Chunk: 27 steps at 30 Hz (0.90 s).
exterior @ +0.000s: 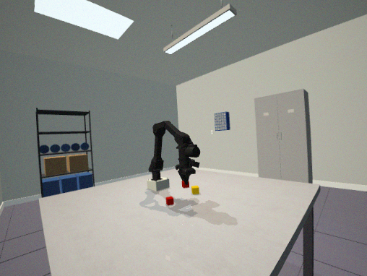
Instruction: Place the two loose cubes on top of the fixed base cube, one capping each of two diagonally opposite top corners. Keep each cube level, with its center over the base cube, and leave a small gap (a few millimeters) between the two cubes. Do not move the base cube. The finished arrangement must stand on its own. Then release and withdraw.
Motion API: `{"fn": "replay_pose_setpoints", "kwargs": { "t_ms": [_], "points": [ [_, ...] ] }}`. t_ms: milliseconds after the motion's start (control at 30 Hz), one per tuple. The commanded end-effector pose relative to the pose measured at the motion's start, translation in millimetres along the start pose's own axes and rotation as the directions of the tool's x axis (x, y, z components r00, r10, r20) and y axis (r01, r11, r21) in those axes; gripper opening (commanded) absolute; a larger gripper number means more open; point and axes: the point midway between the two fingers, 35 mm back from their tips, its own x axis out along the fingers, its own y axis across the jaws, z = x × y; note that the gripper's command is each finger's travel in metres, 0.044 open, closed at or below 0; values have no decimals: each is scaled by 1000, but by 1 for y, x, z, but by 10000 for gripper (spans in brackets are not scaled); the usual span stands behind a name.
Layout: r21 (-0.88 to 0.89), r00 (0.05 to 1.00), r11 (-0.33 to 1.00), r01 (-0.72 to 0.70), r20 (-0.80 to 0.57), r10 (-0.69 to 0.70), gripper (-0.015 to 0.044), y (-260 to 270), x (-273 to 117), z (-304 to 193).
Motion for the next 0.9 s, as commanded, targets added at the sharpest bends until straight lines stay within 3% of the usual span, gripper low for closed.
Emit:
{"fn": "replay_pose_setpoints", "kwargs": {
  "t_ms": [0, 400, 867],
  "points": [
    [-7, 1000, 1000, 1, 4, -1, 105, 0, -12, 0],
    [14, 1000, 1000, 0, 4, 0, 105, 4, -40, -1],
    [433, 1000, 901, -2, 5, 0, 105, 11, -33, 12]
  ]
}}
